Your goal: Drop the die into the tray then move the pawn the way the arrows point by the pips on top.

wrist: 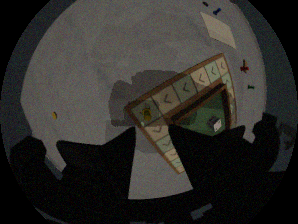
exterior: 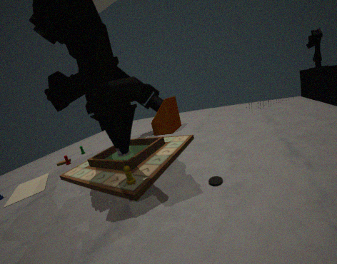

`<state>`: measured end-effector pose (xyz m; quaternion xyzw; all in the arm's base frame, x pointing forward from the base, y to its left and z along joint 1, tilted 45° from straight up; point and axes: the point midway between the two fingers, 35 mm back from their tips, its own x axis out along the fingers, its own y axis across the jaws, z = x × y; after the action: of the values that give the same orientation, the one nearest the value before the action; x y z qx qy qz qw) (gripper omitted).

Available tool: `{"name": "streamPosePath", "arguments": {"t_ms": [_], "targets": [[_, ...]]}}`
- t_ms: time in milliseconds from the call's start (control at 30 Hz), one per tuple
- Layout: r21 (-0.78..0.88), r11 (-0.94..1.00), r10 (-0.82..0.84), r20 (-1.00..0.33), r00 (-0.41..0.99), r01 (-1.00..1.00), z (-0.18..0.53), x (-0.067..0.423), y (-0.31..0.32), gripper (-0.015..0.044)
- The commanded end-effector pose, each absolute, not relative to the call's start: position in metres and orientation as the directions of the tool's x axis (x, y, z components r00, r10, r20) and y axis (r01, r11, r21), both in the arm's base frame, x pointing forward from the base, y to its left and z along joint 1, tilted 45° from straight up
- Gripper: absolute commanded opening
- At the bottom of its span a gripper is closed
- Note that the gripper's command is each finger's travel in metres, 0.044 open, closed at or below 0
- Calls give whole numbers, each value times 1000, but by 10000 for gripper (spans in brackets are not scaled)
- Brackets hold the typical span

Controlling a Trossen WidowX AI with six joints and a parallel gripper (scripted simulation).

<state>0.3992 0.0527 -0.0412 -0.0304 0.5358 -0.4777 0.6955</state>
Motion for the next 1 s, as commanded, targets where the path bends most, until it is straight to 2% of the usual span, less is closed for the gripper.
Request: {"name": "streamPosePath", "arguments": {"t_ms": [0,967], "targets": [[-532,521,-701,-713,-21,668,-40,403,55,200],[-532,520,-703,-711,-20,668,-73,402,22,200]]}}
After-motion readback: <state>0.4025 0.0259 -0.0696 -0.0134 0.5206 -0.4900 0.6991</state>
